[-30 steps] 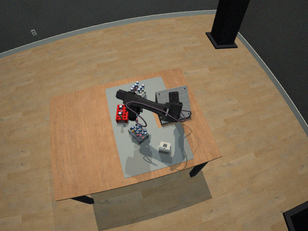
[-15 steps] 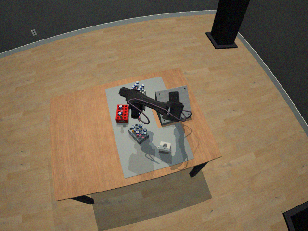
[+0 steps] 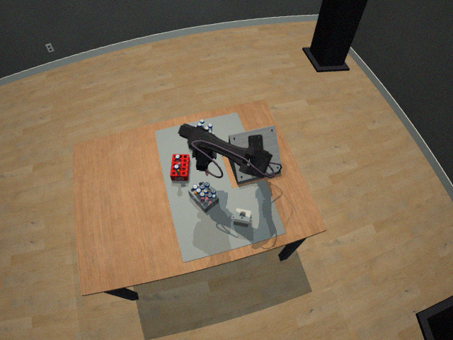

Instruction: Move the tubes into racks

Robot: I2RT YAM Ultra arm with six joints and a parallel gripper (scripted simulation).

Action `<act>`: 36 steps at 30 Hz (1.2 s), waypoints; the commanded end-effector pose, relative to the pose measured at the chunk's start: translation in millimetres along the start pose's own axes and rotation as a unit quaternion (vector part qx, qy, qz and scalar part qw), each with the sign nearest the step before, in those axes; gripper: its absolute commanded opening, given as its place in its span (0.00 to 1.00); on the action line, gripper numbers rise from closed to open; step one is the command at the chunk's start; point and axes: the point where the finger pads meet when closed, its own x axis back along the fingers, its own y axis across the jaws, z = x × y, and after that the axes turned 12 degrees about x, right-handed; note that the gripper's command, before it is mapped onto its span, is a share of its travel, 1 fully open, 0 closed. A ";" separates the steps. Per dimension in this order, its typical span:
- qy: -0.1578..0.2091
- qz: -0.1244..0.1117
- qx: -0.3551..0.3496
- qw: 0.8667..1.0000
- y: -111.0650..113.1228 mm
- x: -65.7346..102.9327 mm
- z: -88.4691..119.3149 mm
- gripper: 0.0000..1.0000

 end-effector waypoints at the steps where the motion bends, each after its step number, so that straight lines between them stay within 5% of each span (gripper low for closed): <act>1: 0.009 0.014 0.009 1.000 -11.4 7.1 17.6 0.00; 30: 0.003 0.006 0.002 1.000 -44.9 7.5 87.6 0.00; 36: 0.008 0.021 -0.096 0.995 -47.9 16.5 81.1 0.00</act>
